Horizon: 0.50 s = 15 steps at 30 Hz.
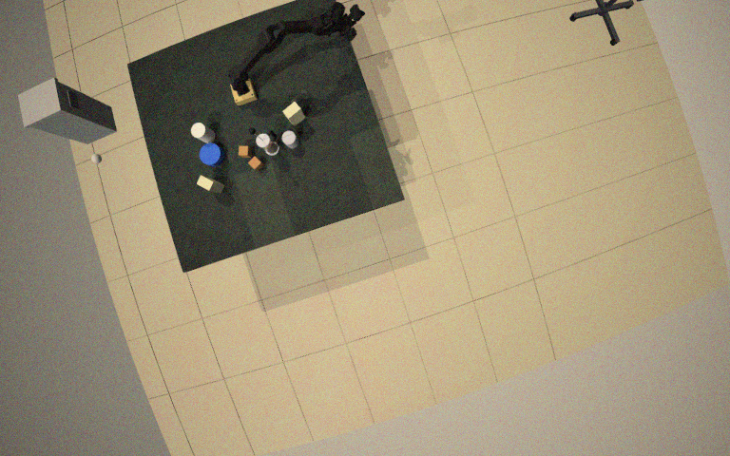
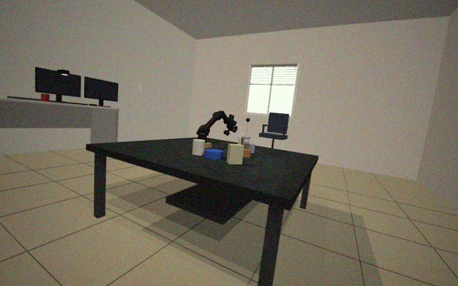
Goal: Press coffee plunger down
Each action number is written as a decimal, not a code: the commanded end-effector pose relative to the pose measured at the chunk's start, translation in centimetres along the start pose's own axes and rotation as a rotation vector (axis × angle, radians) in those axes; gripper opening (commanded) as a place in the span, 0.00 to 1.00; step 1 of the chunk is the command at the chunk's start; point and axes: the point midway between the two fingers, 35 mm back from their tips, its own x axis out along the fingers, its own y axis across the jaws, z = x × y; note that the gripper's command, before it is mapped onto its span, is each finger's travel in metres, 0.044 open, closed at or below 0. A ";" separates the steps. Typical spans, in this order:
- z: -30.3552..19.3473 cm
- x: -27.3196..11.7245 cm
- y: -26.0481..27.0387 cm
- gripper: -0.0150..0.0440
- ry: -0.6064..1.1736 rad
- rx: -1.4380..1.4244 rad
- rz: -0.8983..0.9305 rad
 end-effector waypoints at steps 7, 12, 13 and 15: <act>4.9 -3.9 3.9 1.00 -0.098 -0.082 0.026; 9.2 -8.2 7.1 1.00 -0.195 -0.159 0.042; 10.2 -9.3 7.8 1.00 -0.218 -0.177 0.045; 12.2 -11.8 9.1 1.00 -0.268 -0.216 0.046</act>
